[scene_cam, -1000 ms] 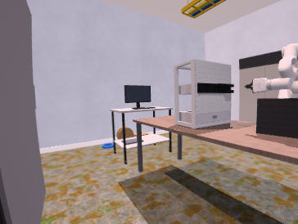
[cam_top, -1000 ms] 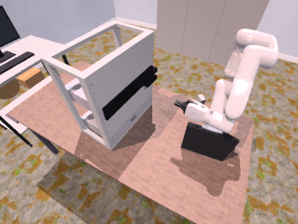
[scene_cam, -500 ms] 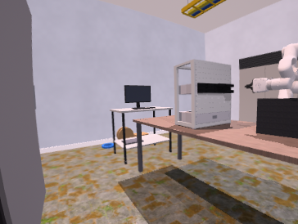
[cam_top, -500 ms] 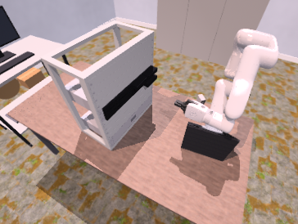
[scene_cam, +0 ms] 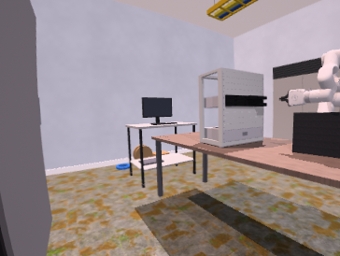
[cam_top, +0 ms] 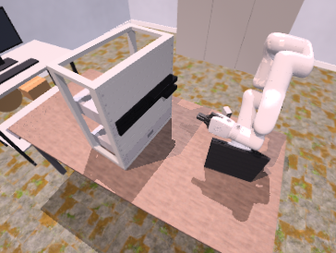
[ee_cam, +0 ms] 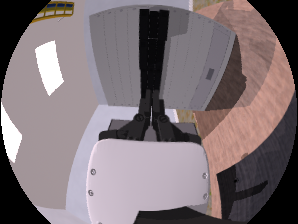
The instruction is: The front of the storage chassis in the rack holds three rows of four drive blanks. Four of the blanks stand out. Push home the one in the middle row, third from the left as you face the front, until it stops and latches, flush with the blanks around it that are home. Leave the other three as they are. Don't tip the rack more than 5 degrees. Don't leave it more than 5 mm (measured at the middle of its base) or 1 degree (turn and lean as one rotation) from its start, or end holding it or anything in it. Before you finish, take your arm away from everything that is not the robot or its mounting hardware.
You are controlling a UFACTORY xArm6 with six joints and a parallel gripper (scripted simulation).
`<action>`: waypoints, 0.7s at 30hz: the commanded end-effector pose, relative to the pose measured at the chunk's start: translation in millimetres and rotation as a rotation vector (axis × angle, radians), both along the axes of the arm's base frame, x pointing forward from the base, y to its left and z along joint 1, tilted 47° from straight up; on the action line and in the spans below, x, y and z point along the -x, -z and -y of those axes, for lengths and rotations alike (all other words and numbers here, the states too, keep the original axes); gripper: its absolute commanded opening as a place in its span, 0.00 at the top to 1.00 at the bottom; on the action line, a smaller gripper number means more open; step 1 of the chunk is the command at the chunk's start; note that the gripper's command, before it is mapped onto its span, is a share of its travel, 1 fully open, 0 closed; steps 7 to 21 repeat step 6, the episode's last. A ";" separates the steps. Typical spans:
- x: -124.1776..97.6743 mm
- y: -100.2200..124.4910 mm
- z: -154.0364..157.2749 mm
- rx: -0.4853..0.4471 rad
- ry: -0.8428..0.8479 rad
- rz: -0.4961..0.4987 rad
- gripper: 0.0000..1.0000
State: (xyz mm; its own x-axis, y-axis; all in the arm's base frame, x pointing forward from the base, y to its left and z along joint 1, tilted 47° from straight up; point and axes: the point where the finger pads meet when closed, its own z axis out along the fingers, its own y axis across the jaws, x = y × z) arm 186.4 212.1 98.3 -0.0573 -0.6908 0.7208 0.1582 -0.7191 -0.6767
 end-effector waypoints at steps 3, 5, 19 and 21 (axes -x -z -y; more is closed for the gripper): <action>0.3 -0.1 -0.9 -0.003 0.000 -0.001 1.00; 0.3 -0.1 -0.9 -0.003 0.000 -0.001 1.00; 0.3 -0.1 -0.9 -0.003 0.000 -0.001 1.00; 0.3 -0.1 -0.9 -0.003 0.000 -0.001 1.00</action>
